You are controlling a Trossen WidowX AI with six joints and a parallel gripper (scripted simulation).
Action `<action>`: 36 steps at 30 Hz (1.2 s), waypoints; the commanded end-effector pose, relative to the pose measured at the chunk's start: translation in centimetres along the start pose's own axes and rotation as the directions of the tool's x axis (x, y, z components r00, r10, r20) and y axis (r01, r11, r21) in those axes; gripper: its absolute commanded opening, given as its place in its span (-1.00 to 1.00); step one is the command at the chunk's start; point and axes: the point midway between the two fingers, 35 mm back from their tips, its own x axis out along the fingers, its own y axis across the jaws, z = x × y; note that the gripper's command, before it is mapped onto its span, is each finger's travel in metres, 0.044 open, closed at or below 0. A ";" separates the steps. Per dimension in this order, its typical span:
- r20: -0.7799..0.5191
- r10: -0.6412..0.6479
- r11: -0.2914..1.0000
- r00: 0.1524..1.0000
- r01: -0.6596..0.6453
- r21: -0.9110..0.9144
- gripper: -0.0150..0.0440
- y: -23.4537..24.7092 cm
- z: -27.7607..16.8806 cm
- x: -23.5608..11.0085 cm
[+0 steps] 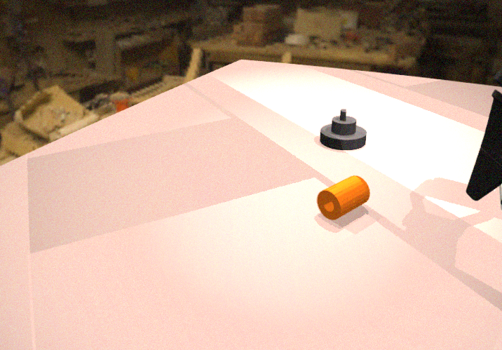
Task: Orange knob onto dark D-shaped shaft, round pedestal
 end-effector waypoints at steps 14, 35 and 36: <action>0.198 0.429 0.355 0.881 -0.366 0.860 1.00 2.0 -15.2 8.4; 0.306 0.447 0.056 0.841 -0.367 0.929 1.00 4.6 -18.2 11.8; 0.306 0.447 0.056 0.841 -0.367 0.929 1.00 4.7 -18.2 11.9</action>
